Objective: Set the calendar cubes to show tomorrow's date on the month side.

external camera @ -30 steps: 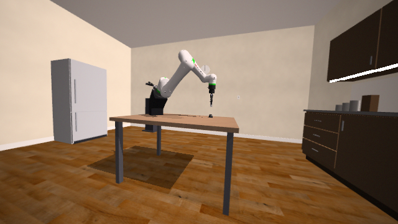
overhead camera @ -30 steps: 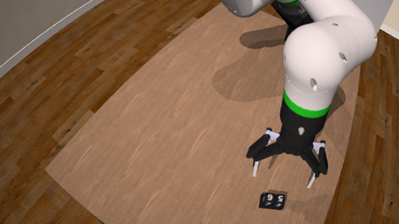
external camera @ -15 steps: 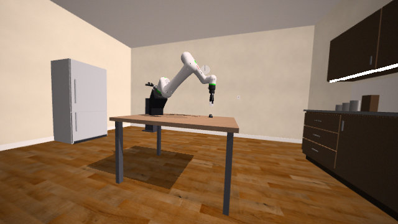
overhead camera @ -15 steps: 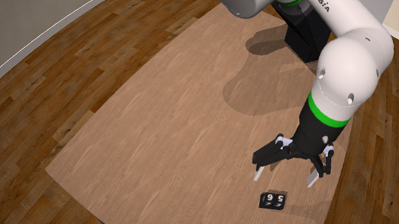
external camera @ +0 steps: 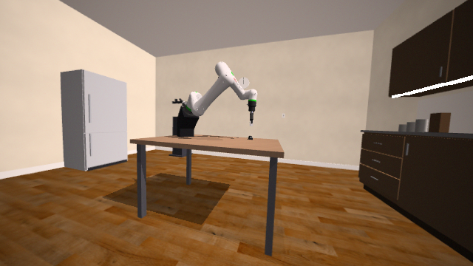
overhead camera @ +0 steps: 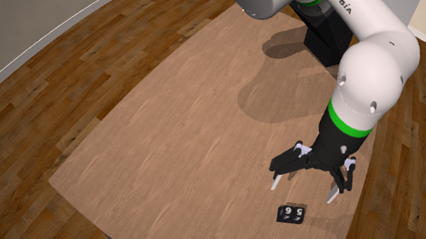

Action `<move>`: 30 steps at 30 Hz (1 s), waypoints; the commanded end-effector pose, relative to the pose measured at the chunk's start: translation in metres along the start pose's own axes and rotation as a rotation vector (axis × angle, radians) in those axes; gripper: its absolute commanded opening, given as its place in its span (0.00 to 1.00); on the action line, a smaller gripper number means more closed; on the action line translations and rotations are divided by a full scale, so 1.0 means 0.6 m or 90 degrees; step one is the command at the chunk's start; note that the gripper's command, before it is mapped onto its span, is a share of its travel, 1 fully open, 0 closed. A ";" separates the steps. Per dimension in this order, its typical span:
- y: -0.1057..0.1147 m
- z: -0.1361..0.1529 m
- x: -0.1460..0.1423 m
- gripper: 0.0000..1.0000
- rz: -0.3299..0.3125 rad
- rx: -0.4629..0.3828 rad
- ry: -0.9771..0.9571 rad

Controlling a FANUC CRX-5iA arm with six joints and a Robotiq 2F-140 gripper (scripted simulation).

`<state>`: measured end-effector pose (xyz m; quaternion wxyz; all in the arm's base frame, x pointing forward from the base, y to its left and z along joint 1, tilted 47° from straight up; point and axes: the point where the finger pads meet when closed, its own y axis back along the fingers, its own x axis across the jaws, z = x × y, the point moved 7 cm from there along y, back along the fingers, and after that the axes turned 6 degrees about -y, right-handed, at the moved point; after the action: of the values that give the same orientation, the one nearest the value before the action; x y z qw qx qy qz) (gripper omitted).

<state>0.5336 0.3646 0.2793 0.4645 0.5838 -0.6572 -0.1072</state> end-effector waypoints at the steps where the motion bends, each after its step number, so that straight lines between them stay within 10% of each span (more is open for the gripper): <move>1: -0.005 0.000 -0.001 1.00 0.000 0.002 -0.111; 30: -0.039 -0.002 0.000 1.00 0.000 0.001 -0.726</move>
<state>0.5489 0.3588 0.2662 0.0984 0.4599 -0.7983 -0.3761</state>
